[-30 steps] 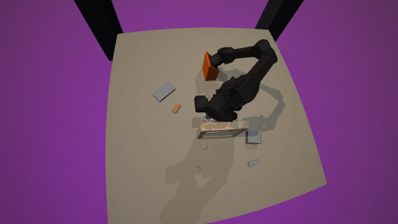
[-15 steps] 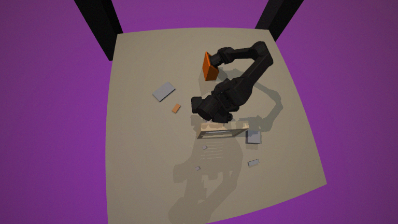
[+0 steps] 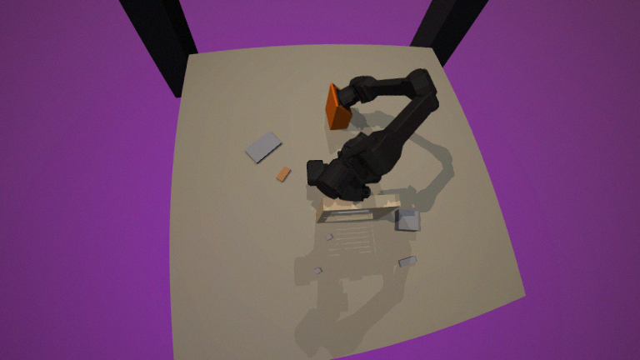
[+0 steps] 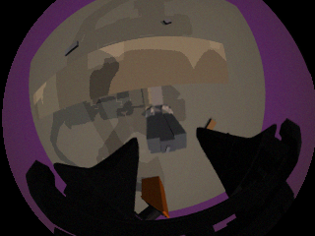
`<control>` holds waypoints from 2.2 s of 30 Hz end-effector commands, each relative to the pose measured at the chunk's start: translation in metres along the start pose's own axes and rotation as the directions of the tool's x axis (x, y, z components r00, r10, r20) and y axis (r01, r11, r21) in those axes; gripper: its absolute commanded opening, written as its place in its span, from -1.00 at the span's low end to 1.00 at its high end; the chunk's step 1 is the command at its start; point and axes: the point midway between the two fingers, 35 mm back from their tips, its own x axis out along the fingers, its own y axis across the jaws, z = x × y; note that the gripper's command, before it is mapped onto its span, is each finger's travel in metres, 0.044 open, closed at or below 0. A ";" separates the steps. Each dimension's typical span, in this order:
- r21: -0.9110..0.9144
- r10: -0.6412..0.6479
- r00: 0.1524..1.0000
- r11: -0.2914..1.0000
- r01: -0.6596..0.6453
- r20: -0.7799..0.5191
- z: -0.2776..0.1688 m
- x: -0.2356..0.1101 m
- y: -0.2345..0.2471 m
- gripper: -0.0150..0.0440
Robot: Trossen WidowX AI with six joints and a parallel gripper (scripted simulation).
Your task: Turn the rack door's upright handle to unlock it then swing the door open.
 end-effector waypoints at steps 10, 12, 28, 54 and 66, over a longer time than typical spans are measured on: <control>0.006 0.008 1.000 1.000 -0.008 -0.002 -0.002 0.024 0.001 0.51; 0.006 0.008 1.000 1.000 -0.008 -0.002 -0.002 0.027 0.001 0.51; 0.006 0.010 1.000 1.000 -0.010 -0.002 -0.004 0.039 0.002 -0.11; 0.411 0.010 1.000 0.912 -0.008 -0.002 -0.004 0.039 0.002 -0.41; 0.849 0.009 1.000 0.528 -0.003 -0.002 -0.004 0.039 0.002 -0.41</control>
